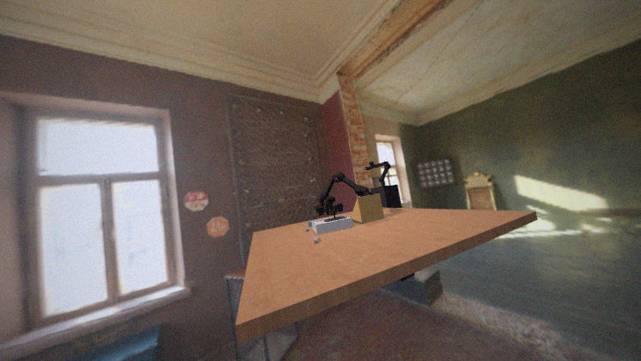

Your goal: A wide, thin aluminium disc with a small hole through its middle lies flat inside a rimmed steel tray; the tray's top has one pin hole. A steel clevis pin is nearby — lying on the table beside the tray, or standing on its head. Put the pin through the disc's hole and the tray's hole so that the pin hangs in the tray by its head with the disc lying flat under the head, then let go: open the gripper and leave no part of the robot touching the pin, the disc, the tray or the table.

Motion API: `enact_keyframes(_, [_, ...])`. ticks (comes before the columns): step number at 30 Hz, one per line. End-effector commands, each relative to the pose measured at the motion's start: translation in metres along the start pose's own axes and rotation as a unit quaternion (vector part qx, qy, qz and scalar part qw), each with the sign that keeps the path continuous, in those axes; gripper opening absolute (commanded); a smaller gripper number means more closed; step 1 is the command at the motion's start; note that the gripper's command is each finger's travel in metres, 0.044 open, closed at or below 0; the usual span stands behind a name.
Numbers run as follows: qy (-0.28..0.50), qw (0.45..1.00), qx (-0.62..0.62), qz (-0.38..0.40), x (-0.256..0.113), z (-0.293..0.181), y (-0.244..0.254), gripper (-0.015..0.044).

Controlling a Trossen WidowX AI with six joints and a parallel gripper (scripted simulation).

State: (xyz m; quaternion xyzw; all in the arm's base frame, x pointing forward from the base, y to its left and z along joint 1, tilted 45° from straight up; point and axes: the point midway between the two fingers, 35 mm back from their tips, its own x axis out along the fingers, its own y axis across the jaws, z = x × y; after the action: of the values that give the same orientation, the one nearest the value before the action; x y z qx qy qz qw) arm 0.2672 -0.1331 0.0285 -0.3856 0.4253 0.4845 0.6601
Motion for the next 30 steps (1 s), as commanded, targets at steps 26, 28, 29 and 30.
enact_keyframes(26, [0.001,1.0,-0.002,0.001,0.0003,-0.0021,0.0012,0.0])
enact_keyframes(28, [0.001,1.0,-0.002,0.001,0.0007,-0.0021,0.0009,0.0])
enact_keyframes(29, [0.001,1.0,-0.002,0.001,0.0009,-0.0021,0.0006,0.0])
enact_keyframes(30, [0.001,1.0,-0.002,0.001,0.0012,-0.002,0.0003,0.0])
